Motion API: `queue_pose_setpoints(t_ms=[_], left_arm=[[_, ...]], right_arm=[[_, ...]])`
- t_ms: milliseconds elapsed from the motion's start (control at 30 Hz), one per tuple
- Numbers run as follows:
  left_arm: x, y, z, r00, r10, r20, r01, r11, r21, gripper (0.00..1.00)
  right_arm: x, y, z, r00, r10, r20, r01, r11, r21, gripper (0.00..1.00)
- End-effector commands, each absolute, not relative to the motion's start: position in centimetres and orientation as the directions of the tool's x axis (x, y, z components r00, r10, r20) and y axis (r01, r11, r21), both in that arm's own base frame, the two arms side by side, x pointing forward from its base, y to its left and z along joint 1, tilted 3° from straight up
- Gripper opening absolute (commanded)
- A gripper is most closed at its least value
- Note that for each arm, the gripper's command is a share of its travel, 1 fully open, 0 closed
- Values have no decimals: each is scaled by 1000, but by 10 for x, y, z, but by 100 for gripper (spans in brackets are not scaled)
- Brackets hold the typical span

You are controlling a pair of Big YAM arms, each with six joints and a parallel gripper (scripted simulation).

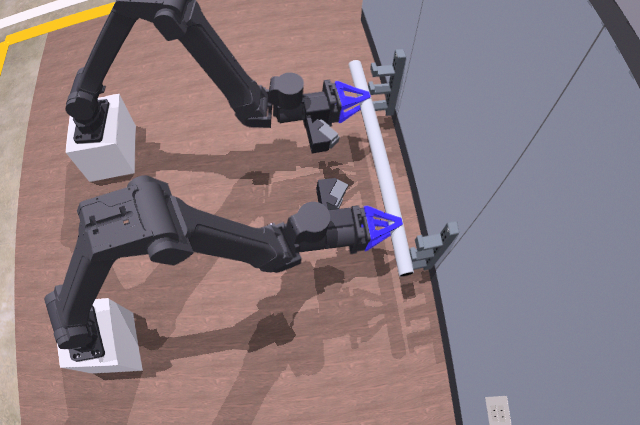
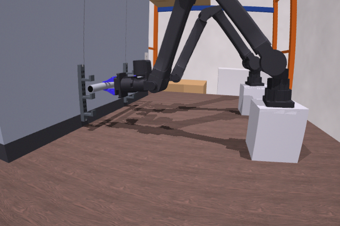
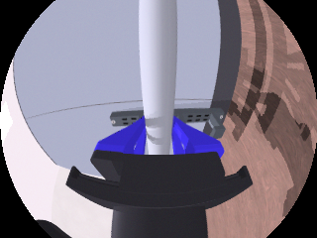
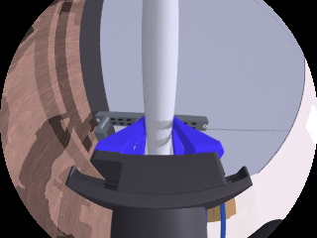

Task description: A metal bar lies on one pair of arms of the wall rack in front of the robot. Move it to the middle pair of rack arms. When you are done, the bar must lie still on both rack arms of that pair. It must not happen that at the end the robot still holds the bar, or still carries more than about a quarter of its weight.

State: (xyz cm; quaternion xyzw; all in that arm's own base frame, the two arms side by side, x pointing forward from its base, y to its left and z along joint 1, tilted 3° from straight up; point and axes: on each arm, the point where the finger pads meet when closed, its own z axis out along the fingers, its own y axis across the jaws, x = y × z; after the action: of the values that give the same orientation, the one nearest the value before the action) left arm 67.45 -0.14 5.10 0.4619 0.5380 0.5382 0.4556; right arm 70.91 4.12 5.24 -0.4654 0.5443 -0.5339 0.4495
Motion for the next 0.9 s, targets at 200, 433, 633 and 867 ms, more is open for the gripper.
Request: queue_pose_setpoints(t_ms=[200, 433, 633, 867], left_arm=[[689, -22, 106, -119, 993, -8, -93, -3, 996, 0], [695, -21, 107, -119, 993, -8, -93, -3, 996, 0], [699, -20, 107, -119, 993, -8, -93, -3, 996, 0], [706, -19, 107, -119, 993, -8, -93, -3, 996, 0]], right_arm=[[739, 39, 93, -167, -986, -9, 54, -1, -999, 0], [745, 38, 93, -167, -986, -9, 54, -1, -999, 0], [748, 37, 93, -167, -986, -9, 54, -1, -999, 0], [755, 36, 93, -167, -986, -9, 54, -1, -999, 0]])
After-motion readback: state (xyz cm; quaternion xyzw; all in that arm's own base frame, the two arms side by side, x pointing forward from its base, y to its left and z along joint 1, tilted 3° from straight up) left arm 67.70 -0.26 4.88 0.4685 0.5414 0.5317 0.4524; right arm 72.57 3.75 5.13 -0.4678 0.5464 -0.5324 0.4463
